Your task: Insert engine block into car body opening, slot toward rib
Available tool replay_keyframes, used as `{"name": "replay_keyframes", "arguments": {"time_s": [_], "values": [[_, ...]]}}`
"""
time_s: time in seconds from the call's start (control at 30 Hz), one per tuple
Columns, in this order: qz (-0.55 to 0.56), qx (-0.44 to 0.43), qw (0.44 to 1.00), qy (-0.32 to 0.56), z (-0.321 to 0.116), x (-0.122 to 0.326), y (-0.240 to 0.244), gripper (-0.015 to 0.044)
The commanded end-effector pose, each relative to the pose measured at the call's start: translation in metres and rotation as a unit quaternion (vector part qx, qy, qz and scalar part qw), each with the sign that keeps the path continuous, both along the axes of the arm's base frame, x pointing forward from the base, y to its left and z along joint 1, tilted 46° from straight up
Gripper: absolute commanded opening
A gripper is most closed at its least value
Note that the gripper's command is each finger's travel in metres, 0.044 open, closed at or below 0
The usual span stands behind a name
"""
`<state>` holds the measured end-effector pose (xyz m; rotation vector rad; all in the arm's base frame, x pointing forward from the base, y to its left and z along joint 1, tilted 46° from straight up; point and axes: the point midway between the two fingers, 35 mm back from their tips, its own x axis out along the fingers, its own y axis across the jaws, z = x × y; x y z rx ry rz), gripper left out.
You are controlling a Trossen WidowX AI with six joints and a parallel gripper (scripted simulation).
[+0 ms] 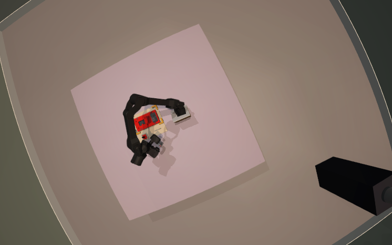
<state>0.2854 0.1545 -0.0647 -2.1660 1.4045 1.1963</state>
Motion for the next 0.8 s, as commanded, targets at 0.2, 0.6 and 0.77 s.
{"name": "replay_keyframes", "arguments": {"time_s": [0.2,0.6,0.77], "values": [[0.025,-0.06,0.994,0.087,-0.019,-0.026,-0.009,0.044],[0.025,-0.062,0.994,0.087,-0.054,-0.023,-0.043,0.044],[0.025,-0.062,0.994,0.087,-0.056,-0.023,-0.045,0.044]]}}
